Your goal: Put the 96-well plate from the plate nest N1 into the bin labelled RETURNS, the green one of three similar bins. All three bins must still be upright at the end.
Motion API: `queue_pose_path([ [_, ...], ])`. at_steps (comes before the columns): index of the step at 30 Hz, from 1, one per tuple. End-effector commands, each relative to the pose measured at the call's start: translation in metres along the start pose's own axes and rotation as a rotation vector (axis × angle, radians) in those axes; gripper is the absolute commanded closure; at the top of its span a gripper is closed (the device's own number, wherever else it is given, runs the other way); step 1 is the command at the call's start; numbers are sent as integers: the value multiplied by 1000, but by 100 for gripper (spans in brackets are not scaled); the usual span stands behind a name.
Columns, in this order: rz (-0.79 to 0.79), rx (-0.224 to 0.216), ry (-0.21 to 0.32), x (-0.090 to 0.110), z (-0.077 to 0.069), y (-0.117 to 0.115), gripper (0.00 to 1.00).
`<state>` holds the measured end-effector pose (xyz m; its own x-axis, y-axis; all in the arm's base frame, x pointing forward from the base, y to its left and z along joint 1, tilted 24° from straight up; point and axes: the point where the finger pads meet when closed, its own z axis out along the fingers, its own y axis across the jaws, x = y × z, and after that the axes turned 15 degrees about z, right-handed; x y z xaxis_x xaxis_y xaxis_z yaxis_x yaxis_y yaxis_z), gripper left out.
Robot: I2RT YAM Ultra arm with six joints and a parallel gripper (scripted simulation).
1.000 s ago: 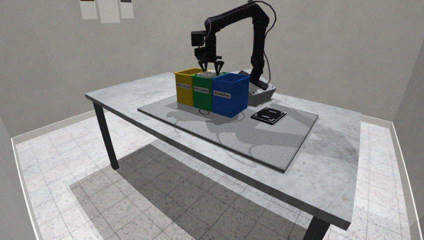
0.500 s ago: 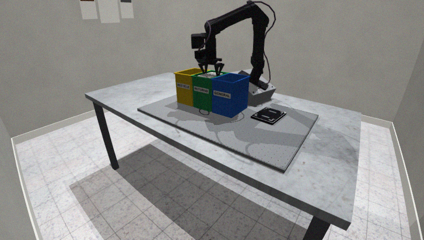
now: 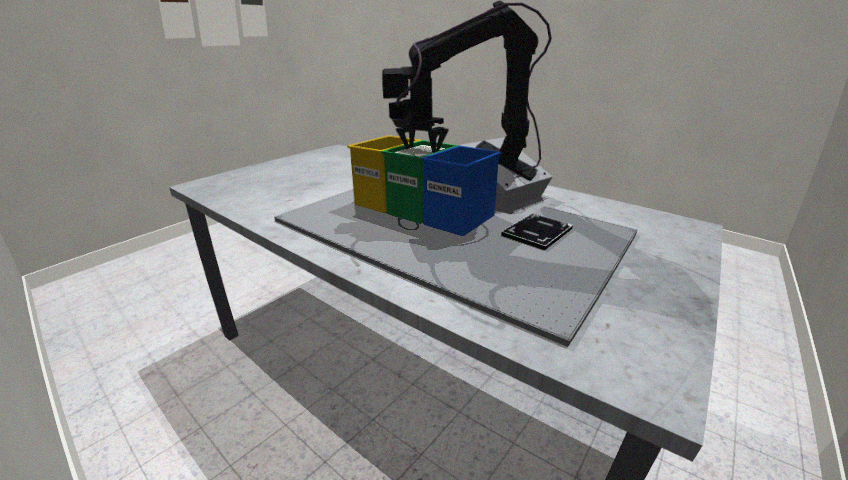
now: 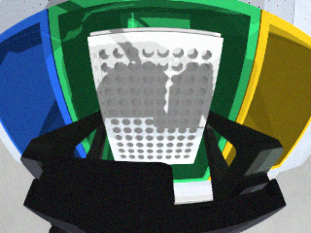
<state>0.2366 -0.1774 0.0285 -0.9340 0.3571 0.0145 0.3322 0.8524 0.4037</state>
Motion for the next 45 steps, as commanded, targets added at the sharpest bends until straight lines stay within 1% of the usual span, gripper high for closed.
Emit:
queue_pose_path([
  [1, 4, 8, -25, -3, -6, -1, 100],
  [15, 4, 8, -25, -2, -6, -1, 100],
  [18, 14, 5, -40, 1, -7, -1, 100],
  [20, 16, 2, -35, 3, -7, 0, 100],
  [26, 5, 19, -65, -5, -13, -1, 100],
  [31, 10, 13, -54, -8, -15, -2, 100],
  [38, 13, 7, -44, -7, -12, -2, 100],
  [39, 13, 7, -44, -7, -12, -2, 1],
  [45, 12, 7, -44, -7, -12, -2, 1],
])
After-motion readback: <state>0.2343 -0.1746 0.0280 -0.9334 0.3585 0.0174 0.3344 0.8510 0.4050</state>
